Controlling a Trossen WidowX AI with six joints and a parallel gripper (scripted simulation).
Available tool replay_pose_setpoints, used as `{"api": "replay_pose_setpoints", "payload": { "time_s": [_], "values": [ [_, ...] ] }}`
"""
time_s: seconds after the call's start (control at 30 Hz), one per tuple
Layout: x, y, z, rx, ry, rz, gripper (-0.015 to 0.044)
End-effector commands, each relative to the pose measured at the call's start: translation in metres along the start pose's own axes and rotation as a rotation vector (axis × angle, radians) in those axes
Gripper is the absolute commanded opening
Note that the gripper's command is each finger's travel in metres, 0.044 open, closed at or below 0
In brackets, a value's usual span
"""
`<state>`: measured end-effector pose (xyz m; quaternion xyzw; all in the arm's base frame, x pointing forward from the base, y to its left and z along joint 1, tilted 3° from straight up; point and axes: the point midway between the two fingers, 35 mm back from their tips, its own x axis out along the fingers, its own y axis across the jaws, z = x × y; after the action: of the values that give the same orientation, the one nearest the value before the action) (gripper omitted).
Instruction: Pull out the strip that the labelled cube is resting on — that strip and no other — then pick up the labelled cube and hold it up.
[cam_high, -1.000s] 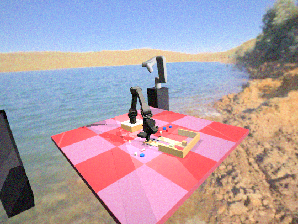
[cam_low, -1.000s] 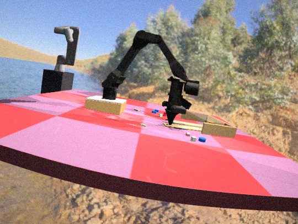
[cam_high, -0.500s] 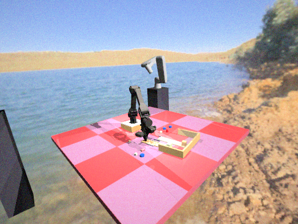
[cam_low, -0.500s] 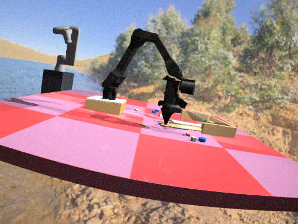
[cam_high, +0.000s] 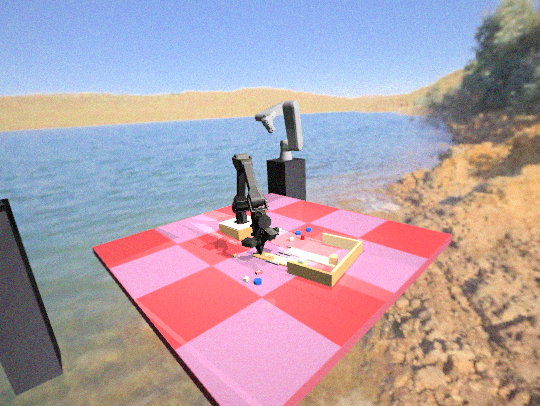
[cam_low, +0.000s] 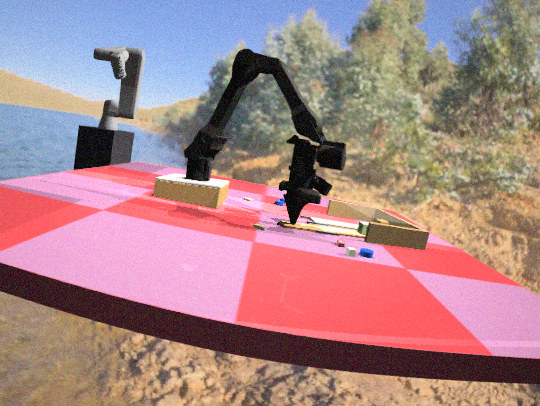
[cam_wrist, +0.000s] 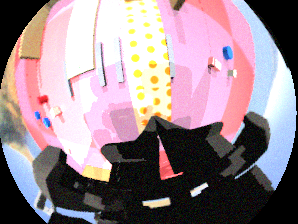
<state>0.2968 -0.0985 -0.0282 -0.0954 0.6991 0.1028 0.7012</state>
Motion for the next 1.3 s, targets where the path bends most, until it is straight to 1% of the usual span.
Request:
{"api": "replay_pose_setpoints", "payload": {
  "time_s": [0.0, 1.27],
  "values": [
    [0.006, 0.003, -0.016, 0.001, 0.032, 0.010, 0.0000],
    [0.005, 0.004, -0.067, 0.001, 0.035, 0.010, 0.0000]
  ]
}}
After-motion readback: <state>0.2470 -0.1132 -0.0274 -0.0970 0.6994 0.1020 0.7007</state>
